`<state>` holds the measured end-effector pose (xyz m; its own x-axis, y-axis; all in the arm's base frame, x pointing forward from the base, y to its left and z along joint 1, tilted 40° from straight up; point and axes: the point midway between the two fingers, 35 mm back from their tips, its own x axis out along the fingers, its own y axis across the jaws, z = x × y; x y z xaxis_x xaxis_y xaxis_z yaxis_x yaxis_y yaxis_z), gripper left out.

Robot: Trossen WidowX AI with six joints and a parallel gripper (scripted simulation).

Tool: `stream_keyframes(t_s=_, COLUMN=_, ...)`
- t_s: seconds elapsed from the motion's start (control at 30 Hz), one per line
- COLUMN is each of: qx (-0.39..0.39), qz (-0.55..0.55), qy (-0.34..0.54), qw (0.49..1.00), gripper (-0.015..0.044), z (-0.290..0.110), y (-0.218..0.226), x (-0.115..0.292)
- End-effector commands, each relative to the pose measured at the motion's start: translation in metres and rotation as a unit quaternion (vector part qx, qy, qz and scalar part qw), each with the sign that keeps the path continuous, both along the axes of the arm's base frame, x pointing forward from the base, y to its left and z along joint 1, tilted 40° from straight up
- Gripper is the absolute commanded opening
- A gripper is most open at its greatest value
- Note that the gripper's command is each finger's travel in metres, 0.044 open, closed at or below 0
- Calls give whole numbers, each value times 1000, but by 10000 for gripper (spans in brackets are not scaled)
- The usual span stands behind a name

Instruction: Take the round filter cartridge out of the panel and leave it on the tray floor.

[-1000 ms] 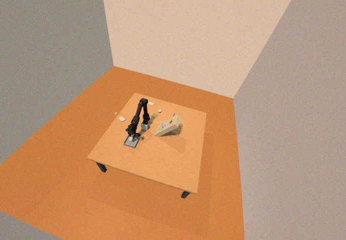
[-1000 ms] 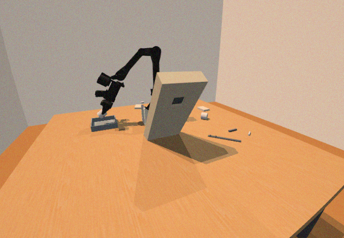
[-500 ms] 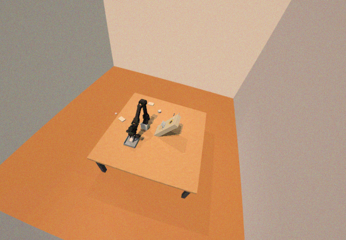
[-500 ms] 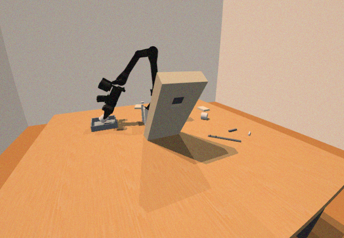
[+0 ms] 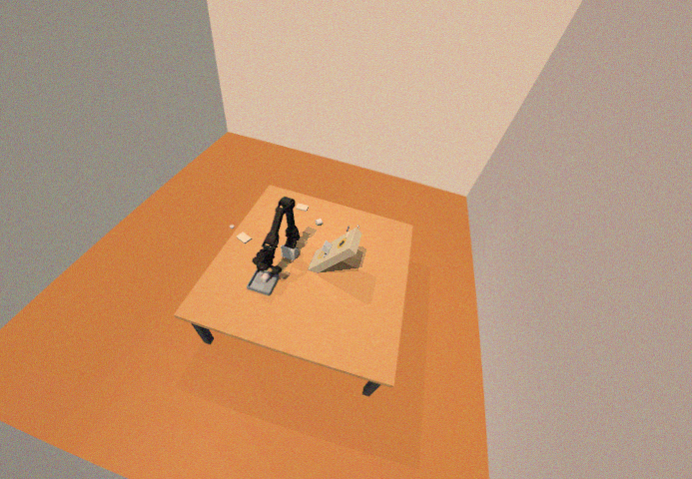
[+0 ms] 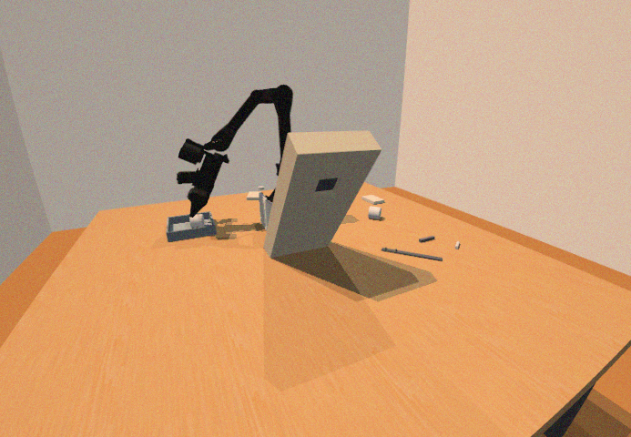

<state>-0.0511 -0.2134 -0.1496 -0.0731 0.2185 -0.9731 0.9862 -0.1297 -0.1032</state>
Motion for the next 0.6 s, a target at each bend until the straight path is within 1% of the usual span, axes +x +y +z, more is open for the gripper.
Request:
stream_keyframes(t_s=0.0, qx=-21, qz=0, qy=2, qw=1000, gripper=440, z=37, y=-37, x=0)
stream_keyframes(t_s=0.1, qx=-21, qz=0, qy=2, qw=1000, gripper=440, z=40, y=-38, x=0)
stream_keyframes(t_s=0.13, qx=-23, qz=1, qy=5, qw=1000, gripper=440, z=27, y=-32, x=-2)
stream_keyframes(t_s=0.57, qx=-23, qz=1, qy=5, qw=1000, gripper=440, z=27, y=-32, x=-2)
